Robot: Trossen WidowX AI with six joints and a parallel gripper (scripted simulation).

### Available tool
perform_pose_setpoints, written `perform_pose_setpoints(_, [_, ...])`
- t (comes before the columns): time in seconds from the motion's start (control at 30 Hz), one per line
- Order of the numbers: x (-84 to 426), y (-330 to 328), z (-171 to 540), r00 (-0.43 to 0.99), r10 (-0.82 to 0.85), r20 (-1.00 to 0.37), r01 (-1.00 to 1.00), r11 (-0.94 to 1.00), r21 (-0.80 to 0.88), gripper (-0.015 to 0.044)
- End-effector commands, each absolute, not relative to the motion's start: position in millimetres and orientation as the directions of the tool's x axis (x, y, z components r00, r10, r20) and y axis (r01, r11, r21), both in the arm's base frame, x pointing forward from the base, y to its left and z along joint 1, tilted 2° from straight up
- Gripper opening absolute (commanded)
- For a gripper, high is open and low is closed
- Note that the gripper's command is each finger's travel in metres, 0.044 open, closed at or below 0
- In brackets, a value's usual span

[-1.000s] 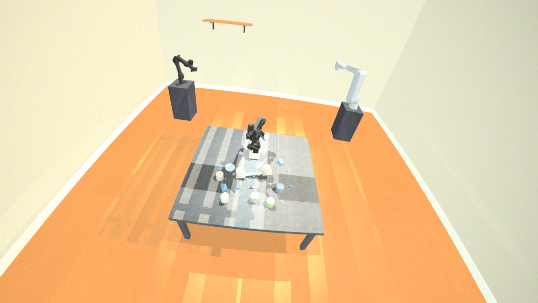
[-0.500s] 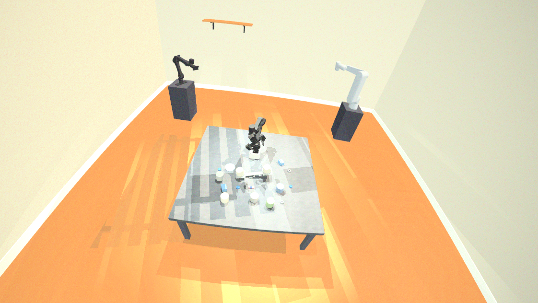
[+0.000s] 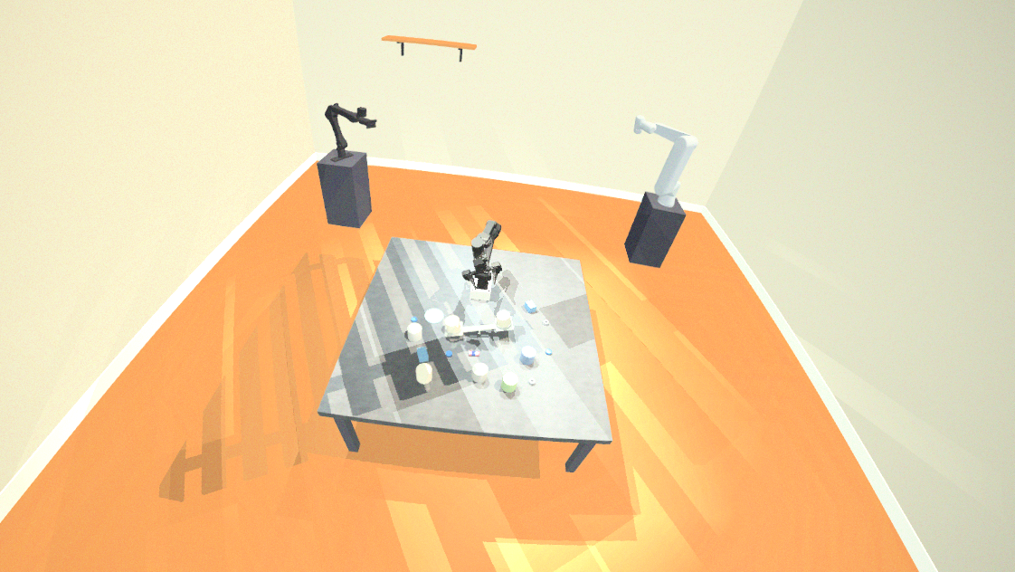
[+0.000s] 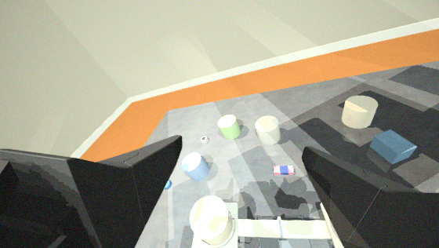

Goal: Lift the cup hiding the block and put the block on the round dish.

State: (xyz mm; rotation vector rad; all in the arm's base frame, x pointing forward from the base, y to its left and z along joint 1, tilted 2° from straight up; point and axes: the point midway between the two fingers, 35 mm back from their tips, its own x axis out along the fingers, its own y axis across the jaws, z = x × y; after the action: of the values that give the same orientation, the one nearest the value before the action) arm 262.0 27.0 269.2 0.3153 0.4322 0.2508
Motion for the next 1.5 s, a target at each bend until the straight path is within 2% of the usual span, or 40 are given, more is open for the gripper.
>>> perform_pose_setpoints(0.0, [247, 24, 252, 0.853, 0.261, -0.451, -0.15, 0.952, 0.267, 0.044])
perform_pose_setpoints(0.5, [182, 10, 196, 0.688, 0.11, -0.717, -0.194, 0.98, -0.036, 0.044])
perform_pose_setpoints(0.73, [186, 7, 197, 0.674, 0.101, -0.732, -0.157, 0.988, -0.008, 0.044])
perform_pose_setpoints(1.1, [218, -12, 196, 0.553, 0.042, -0.832, 0.149, 0.978, 0.148, 0.044])
perform_pose_setpoints(1.47, [252, -35, 185, 0.413, -0.003, -0.911, 0.47, 0.857, 0.211, 0.044])
